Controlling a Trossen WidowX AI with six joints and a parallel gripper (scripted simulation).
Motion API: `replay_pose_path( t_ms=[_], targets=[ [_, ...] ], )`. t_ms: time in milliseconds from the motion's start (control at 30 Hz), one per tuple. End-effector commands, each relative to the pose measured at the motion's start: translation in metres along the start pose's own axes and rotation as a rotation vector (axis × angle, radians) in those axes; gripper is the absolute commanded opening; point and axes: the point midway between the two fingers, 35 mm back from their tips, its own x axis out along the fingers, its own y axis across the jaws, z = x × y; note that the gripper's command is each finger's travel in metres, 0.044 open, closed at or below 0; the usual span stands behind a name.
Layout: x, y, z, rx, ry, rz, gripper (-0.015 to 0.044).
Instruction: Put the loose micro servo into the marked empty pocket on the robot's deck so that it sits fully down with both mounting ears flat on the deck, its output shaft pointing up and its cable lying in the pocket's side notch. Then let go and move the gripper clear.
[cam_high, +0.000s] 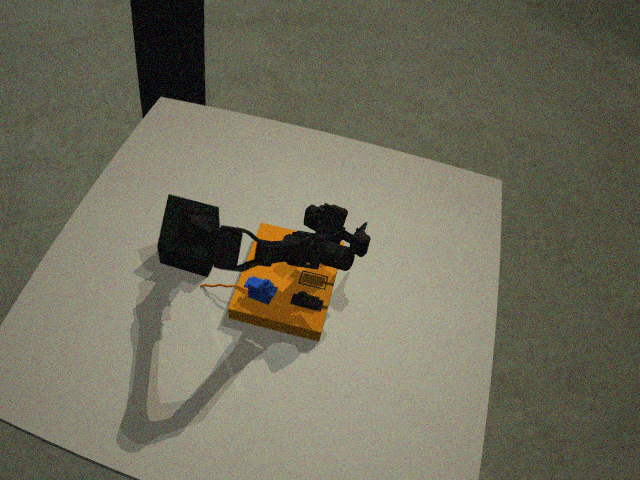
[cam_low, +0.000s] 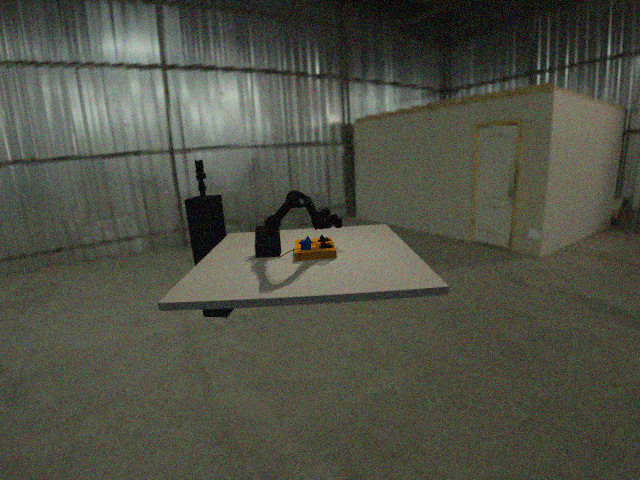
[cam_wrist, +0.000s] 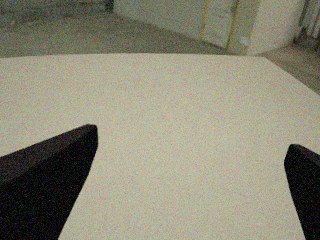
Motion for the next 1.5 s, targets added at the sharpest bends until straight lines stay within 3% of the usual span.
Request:
replay_pose_path(
  t_ms=[0, 700, 1467],
  targets=[
    [0.000, 0.000, 0.000, -0.003, 0.003, 0.001, 0.0426],
    [-0.039, 0.024, -0.012, -0.342, 0.343, 0.182, 0.0440],
    [-0.124, 0.054, -0.022, -0.810, 0.667, 0.561, 0.0440]
  ],
)
